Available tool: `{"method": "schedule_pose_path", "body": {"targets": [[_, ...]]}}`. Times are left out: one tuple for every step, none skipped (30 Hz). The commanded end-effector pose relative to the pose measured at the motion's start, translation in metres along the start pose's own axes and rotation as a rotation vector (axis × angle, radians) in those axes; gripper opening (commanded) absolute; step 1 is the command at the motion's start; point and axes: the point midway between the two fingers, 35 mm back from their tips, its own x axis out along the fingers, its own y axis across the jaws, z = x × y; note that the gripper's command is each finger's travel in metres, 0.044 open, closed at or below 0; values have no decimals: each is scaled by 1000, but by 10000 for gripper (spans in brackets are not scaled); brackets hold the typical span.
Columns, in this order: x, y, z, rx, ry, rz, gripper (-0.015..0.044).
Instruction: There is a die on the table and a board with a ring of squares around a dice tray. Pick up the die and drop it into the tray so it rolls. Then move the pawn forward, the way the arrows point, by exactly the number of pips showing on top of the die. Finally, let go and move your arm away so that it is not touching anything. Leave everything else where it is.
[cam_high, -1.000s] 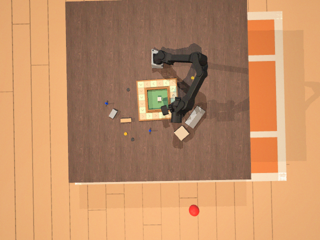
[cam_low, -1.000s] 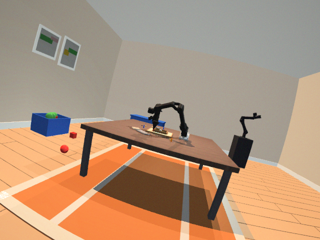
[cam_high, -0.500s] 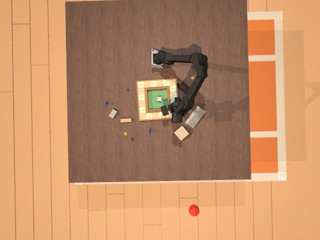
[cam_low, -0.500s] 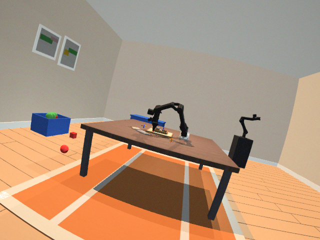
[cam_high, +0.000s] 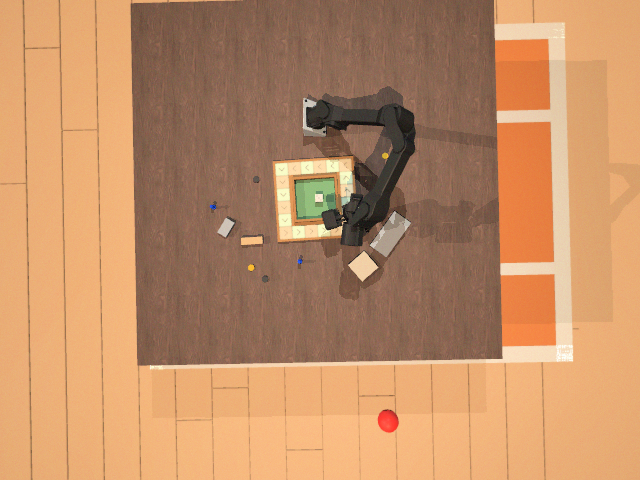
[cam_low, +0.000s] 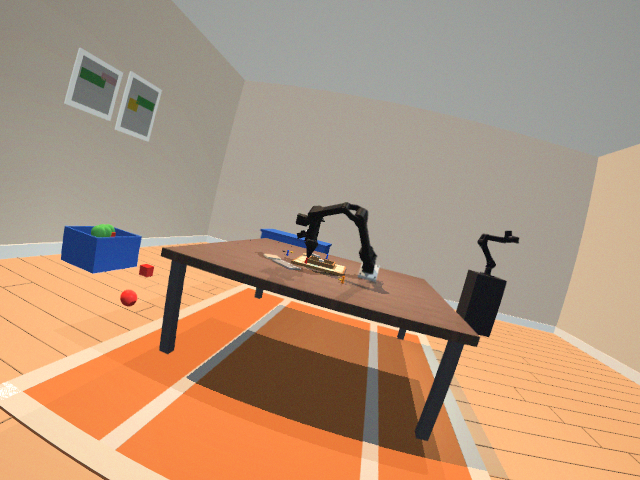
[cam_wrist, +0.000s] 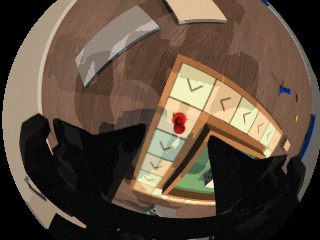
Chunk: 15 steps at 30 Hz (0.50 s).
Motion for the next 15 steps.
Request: {"method": "schedule_pose_path", "body": {"targets": [[-25, -1, 2, -3, -10, -3, 420], [-25, -1, 2, -3, -10, -3, 440], [-25, -1, 2, -3, -10, -3, 440], [-25, -1, 2, -3, -10, -3, 440], [-26, -3, 0, 1, -10, -6, 440], [-31, -9, -5, 11, -10, -13, 440], [-37, -18, -15, 29, -9, -23, 440], [-45, -28, -27, 51, -7, -35, 440], [-53, -37, -40, 72, -5, -44, 440], [-60, -45, -53, 93, -3, -50, 440], [-66, -52, -67, 114, 0, -55, 440], [-72, -58, -81, 135, 2, -57, 440], [-78, -63, -95, 155, 4, -58, 440], [-83, -67, -109, 175, 6, -56, 440], [-87, -70, -123, 194, 8, -52, 440]]}}
